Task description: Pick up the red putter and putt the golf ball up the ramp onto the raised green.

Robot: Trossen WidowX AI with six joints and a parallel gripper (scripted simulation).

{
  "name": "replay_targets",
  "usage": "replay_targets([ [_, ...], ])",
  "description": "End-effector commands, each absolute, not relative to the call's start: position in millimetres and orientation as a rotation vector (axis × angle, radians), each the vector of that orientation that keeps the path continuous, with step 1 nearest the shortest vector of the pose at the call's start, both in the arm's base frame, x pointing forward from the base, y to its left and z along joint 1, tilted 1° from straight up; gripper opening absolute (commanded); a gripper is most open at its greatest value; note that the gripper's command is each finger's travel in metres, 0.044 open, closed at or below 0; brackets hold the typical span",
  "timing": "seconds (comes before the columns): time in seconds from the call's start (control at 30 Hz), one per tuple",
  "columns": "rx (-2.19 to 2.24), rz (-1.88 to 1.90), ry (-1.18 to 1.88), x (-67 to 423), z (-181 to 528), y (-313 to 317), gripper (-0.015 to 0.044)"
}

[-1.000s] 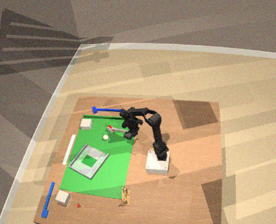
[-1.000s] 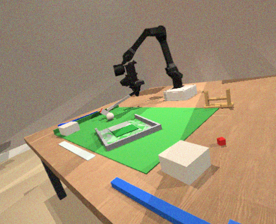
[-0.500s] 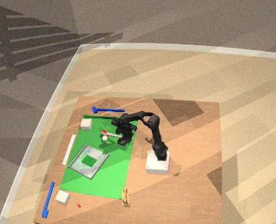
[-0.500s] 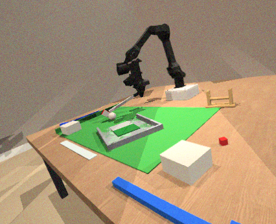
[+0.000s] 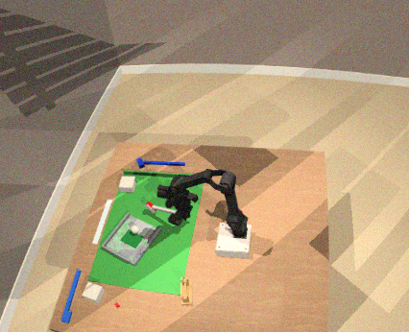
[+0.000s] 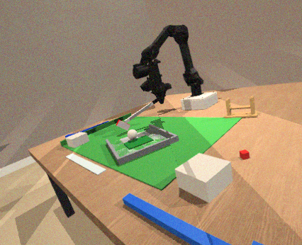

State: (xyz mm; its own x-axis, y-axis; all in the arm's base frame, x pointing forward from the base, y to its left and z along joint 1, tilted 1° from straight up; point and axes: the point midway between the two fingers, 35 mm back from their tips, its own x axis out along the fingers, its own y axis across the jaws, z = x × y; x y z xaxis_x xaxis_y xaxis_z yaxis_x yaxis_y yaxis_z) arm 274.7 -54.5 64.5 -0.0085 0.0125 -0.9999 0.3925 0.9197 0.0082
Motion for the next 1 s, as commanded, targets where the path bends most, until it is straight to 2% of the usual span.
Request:
replay_targets([
  [0.0, 0.325, -0.310, 1.525, 280, 92, -55, 0.0000],
  [0.17, 0.325, -0.311, 1.525, 278, 112, -55, 0.0000],
  [0.97, 0.324, -0.307, 1.535, 277, 104, -55, 0.0000],
])
